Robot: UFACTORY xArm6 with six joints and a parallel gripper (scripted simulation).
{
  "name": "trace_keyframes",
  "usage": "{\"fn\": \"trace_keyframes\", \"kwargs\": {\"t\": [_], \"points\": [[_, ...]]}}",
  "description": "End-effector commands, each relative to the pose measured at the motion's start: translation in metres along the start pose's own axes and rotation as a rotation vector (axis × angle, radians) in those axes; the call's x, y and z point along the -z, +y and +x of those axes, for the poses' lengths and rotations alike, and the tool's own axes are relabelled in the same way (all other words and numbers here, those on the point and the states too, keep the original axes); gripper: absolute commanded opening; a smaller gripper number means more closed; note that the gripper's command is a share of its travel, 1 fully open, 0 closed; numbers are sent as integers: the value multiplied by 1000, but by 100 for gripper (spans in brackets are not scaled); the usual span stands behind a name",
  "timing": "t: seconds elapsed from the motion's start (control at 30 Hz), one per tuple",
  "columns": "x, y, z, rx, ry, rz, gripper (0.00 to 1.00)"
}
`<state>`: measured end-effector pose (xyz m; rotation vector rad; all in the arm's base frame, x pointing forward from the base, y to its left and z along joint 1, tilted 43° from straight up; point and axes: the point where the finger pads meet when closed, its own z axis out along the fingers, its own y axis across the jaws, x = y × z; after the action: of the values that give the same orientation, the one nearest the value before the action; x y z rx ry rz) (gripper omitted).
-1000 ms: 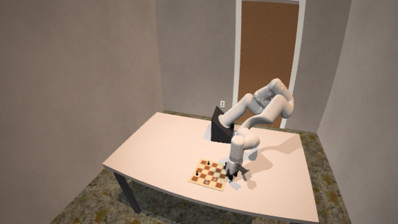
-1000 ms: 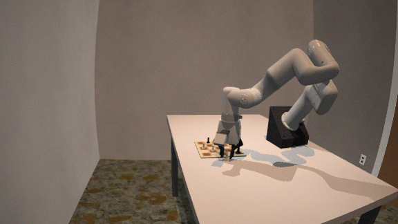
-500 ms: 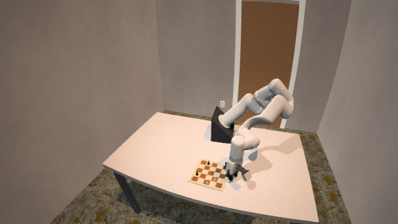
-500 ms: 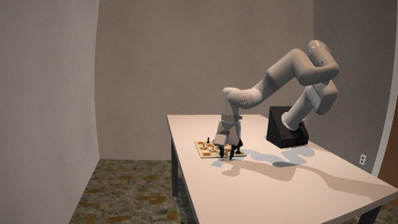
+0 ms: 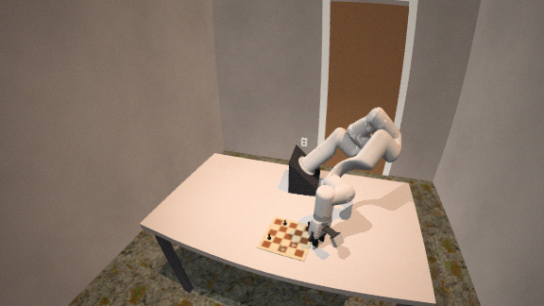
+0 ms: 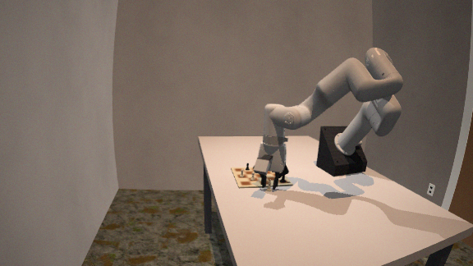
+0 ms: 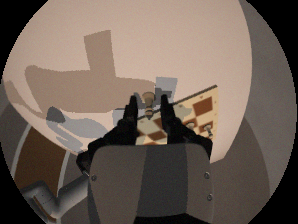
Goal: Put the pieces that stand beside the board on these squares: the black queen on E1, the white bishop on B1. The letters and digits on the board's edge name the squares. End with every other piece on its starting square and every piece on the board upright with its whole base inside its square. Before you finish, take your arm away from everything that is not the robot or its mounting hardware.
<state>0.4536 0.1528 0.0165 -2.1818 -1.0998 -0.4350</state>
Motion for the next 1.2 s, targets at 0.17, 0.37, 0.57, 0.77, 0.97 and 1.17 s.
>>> {"fn": "trace_keyframes", "kwargs": {"t": [0.17,0.37,0.57,0.77,0.97,1.17], "points": [[1,1,1,1,2,-3,37],[1,1,1,1,2,-3,0],[1,1,1,1,2,-3,0],[1,1,1,1,2,-3,0],[1,1,1,1,2,-3,0],[1,1,1,1,2,-3,0]]}}
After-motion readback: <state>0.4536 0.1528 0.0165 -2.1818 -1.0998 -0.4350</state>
